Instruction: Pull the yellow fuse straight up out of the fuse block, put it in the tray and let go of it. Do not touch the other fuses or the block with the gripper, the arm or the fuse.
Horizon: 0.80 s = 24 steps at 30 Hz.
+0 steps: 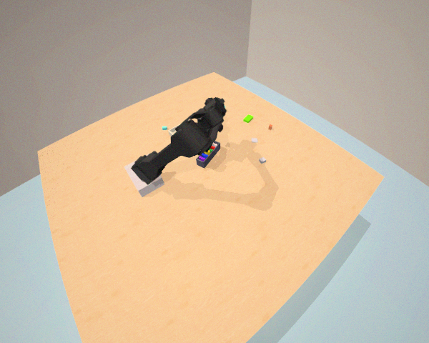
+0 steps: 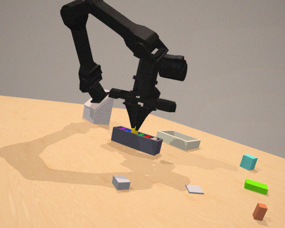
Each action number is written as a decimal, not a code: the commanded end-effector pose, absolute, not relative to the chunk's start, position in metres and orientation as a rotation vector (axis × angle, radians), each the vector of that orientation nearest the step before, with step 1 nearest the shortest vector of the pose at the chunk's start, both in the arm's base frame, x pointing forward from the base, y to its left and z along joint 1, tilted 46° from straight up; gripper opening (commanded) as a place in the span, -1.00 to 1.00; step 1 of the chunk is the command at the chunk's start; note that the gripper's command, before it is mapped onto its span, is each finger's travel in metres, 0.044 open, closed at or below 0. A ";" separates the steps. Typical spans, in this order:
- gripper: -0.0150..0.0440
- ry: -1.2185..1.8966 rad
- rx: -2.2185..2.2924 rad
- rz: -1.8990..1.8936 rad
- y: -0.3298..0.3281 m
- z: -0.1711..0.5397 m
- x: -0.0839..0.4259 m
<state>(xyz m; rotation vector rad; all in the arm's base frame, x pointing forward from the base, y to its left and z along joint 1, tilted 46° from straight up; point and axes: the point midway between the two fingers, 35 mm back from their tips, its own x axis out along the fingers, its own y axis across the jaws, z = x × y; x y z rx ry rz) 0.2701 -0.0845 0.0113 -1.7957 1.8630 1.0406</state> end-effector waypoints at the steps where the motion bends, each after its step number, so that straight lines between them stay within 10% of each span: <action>1: -0.49 1.856 -1.794 1.035 -0.082 0.014 0.271; 24: -0.49 1.856 -1.795 1.037 -0.074 0.021 0.273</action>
